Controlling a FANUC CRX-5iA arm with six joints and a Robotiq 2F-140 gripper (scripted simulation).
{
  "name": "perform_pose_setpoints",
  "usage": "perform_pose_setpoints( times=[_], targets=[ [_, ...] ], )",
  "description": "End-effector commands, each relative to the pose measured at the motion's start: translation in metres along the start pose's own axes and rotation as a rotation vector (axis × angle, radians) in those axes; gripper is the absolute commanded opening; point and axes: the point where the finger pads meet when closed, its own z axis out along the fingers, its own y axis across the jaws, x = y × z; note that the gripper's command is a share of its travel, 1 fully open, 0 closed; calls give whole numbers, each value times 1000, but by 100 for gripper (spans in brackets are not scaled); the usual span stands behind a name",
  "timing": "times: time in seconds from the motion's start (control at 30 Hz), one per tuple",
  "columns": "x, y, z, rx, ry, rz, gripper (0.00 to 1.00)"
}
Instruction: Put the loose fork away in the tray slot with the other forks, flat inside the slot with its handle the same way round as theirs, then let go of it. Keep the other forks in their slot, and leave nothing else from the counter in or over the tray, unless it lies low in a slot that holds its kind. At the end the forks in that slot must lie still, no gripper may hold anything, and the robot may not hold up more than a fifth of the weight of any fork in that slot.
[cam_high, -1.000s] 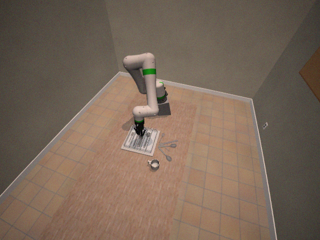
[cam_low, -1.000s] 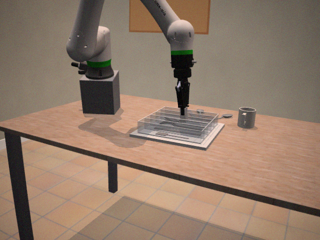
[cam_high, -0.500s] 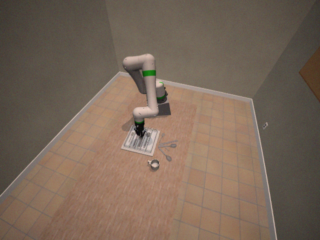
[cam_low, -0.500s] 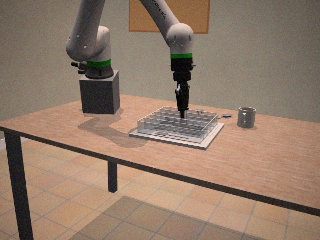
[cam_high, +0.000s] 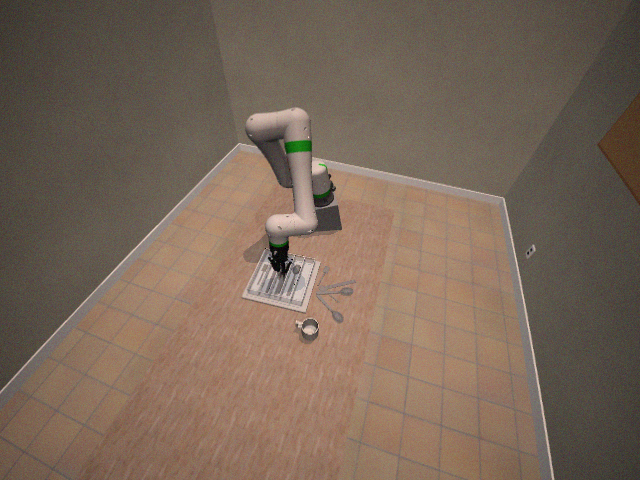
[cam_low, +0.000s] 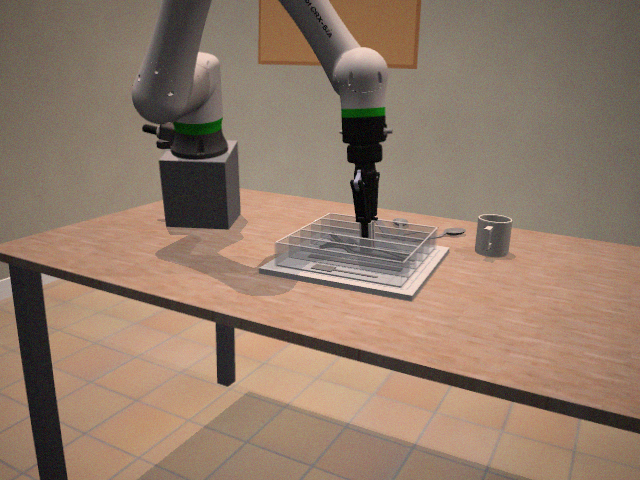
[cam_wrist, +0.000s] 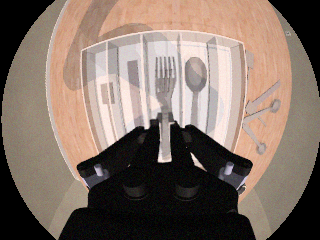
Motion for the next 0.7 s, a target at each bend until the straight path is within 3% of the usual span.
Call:
perform_pose_setpoints(
  times=[0.0,0.33,0.37,0.67],
  targets=[
    [0,0,0,0,0,0,2],
    [0,0,0,0,0,0,2],
    [0,0,0,0,0,0,14],
    [0,0,0,0,0,0,14]
  ],
)
